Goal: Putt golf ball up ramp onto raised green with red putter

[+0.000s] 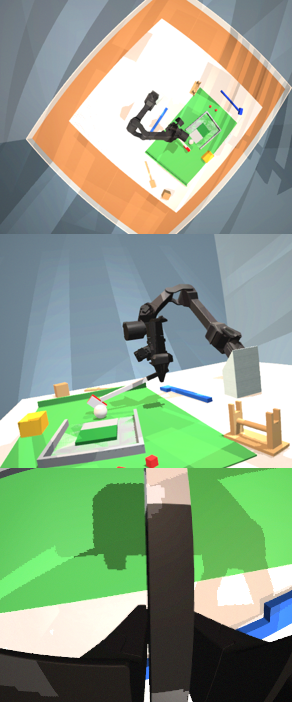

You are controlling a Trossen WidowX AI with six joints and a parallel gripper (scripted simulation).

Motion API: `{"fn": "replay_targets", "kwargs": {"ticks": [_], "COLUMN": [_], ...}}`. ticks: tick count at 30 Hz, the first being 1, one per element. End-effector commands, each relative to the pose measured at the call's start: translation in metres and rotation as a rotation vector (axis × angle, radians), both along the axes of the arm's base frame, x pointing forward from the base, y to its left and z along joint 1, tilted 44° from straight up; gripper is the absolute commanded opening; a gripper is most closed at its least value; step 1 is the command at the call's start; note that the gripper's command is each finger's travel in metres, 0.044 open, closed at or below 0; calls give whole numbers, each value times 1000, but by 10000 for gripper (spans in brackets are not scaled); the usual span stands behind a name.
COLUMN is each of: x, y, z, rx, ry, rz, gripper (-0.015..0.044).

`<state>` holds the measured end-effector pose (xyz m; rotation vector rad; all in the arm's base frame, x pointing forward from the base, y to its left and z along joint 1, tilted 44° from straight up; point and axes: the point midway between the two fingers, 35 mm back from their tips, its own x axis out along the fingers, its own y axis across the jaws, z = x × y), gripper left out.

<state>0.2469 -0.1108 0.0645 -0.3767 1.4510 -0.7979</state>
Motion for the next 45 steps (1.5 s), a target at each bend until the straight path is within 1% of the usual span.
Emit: {"fn": "replay_targets", "kwargs": {"ticks": [1,5,14,16,17,45], "x": [2,4,6,6,5,5], "y": [7,16,47,48,42,42], "z": [-5,3,37,37,31,31], "rx": [-15,-12,-12,-13,-16,-16], "ry": [-15,-15,-14,-14,-4,-4], "rz": [-11,-10,-11,-11,-8,-8], "gripper": [0,0,0,0,0,0]}}
